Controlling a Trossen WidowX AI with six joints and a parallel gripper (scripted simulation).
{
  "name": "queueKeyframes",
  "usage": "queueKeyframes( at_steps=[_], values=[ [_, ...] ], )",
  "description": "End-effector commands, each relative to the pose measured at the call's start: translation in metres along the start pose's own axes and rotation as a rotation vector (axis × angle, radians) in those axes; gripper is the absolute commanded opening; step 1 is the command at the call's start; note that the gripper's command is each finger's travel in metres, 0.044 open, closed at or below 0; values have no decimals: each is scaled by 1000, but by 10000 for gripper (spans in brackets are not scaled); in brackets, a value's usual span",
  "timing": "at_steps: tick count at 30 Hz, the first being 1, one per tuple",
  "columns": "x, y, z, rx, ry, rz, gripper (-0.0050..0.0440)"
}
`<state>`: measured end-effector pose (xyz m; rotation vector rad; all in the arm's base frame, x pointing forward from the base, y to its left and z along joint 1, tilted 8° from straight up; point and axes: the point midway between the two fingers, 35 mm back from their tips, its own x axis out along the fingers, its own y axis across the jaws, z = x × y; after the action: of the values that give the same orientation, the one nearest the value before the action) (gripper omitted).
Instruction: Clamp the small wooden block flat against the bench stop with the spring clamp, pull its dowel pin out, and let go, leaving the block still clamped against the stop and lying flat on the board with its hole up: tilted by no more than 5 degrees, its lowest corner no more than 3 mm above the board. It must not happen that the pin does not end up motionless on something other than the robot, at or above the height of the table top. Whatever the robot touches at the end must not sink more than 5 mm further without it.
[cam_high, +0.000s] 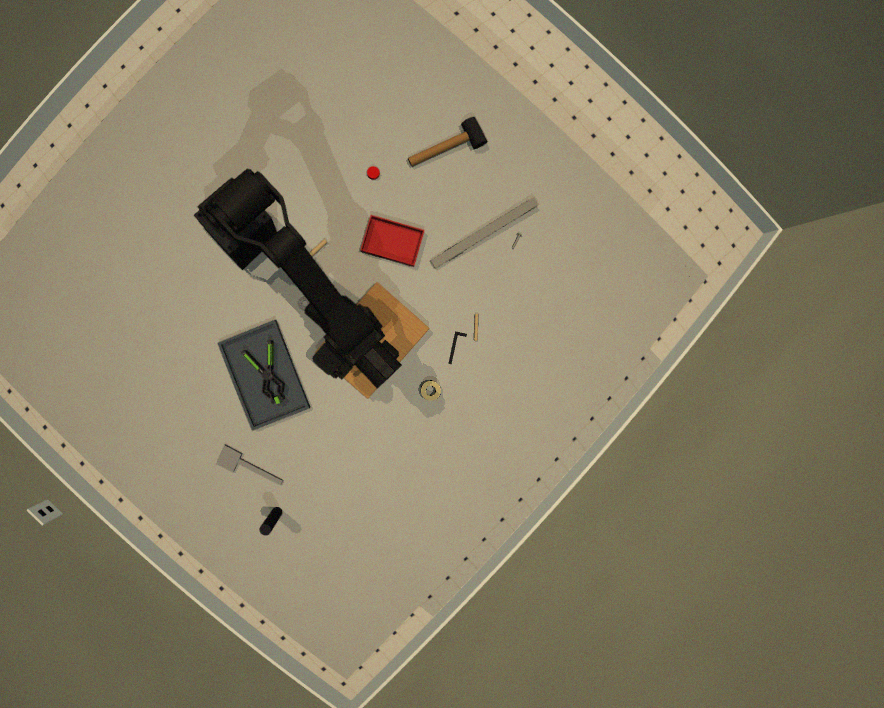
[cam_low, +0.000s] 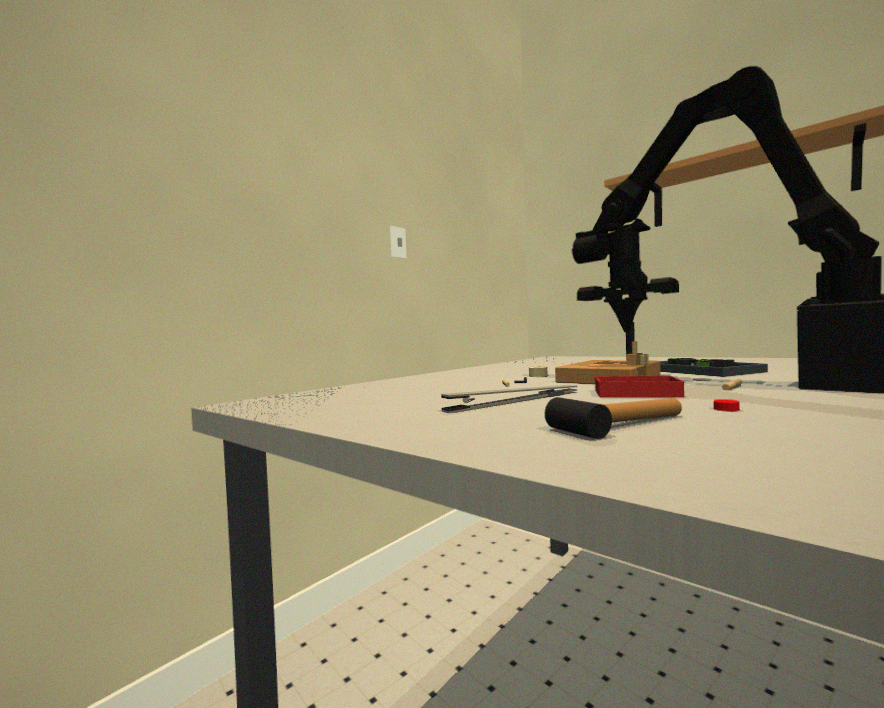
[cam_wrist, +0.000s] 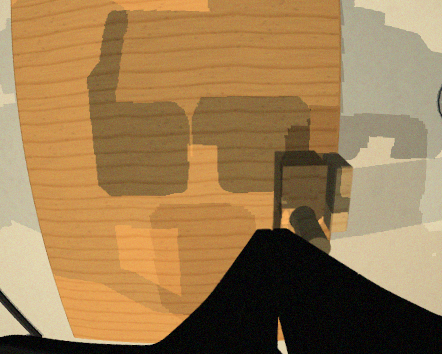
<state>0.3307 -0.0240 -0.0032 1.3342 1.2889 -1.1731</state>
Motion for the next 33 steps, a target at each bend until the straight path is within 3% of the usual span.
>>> queueKeyframes(
  at_steps=[1,33],
  values=[
    [0,0,0,0,0,0,0],
    [-15,-18,56,522,-3,5,280]
  ],
)
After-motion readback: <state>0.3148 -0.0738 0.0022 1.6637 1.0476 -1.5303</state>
